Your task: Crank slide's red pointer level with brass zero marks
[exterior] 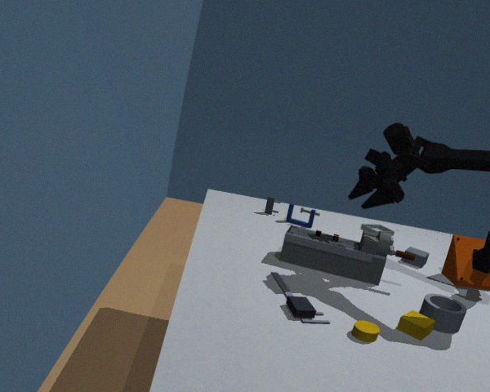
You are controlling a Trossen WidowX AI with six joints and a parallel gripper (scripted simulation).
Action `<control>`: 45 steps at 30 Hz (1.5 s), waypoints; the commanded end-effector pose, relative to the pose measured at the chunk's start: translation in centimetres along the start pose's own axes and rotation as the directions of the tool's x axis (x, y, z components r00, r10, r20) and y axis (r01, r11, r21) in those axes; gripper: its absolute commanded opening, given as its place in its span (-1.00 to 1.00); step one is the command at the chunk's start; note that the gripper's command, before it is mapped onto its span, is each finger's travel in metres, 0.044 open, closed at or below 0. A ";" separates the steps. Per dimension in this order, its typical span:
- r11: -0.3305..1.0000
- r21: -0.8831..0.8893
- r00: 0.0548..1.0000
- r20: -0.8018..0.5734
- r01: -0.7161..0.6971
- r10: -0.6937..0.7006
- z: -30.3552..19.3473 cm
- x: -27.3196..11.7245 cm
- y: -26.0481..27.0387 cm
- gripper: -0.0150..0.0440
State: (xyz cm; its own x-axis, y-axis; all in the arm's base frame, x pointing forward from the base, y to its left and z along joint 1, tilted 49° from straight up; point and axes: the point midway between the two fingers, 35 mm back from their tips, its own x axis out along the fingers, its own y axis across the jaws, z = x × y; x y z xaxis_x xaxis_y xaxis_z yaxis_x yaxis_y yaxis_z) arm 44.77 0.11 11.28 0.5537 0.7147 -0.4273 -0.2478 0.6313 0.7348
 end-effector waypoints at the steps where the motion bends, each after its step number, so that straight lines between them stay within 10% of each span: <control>1: 1.000 0.009 1.000 -0.009 0.000 0.000 -2.1 2.1 -0.2 1.00; 45: 0.993 0.088 0.997 -0.017 0.074 -0.073 -0.2 -3.4 3.7 1.00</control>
State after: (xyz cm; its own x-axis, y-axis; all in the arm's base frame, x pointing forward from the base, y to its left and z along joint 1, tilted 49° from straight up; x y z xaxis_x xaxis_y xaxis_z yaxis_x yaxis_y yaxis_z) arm 43.06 -0.36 14.42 0.5533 0.6912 -0.4649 -0.1798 0.6440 0.7436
